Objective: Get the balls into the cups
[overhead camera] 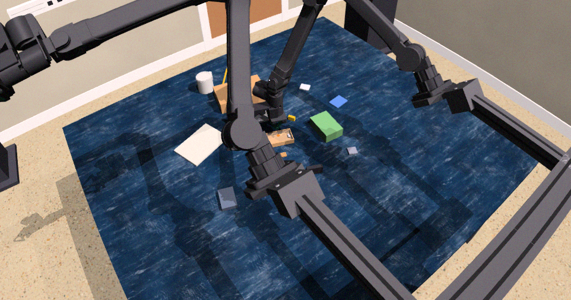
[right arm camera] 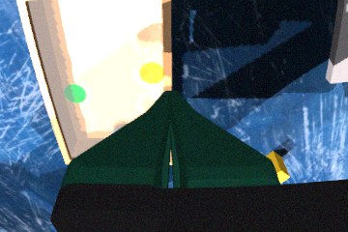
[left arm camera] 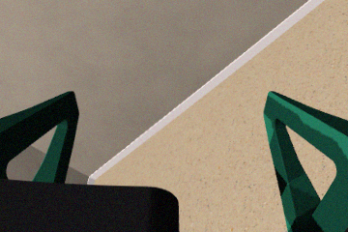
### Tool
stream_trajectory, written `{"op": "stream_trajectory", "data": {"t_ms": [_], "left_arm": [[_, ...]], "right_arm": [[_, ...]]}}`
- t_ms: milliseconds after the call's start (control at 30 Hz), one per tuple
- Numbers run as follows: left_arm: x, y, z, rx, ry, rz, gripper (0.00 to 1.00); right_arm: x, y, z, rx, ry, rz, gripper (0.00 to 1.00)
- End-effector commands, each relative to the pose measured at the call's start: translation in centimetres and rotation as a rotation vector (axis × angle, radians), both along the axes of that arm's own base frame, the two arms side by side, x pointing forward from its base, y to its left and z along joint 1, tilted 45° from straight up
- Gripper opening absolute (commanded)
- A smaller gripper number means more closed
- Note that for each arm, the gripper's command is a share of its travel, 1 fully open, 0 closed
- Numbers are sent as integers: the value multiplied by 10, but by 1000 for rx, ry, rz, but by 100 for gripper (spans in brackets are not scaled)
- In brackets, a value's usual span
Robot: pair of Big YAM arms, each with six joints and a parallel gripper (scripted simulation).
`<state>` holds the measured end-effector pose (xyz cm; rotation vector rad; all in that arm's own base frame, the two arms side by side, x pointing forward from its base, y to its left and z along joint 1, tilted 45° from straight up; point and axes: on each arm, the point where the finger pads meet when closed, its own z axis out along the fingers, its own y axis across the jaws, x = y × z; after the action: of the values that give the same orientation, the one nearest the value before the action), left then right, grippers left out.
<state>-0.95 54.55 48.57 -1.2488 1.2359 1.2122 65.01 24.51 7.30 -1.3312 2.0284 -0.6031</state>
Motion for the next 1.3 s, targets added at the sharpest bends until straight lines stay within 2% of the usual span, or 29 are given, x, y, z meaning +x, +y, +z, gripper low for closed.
{"op": "stream_trajectory", "data": {"t_ms": [0, 467, 500, 633, 733, 1167, 1200, 1267], "left_arm": [[-14, -4, 19, 49, -8, 24, 100], [-14, -4, 19, 49, -8, 24, 100], [-14, -4, 19, 49, -8, 24, 100], [-14, -4, 19, 49, -8, 24, 100], [-14, -4, 19, 49, -8, 24, 100], [-14, -4, 19, 49, -8, 24, 100], [-14, -4, 19, 49, -8, 24, 100], [-14, -4, 19, 49, -8, 24, 100]], "right_arm": [[-12, 10, 12, 7, -3, 8, 0], [-33, 11, 32, 7, -3, 8, 0], [-31, 1, 6, -11, 32, -8, 0], [-38, 7, 8, -13, 36, 4, 0], [-30, 13, 32, 9, -6, 6, 0], [-32, 12, 29, 7, -1, 6, 0], [-32, 12, 29, 7, -1, 6, 87], [-32, 12, 29, 7, -1, 6, 87]]}}
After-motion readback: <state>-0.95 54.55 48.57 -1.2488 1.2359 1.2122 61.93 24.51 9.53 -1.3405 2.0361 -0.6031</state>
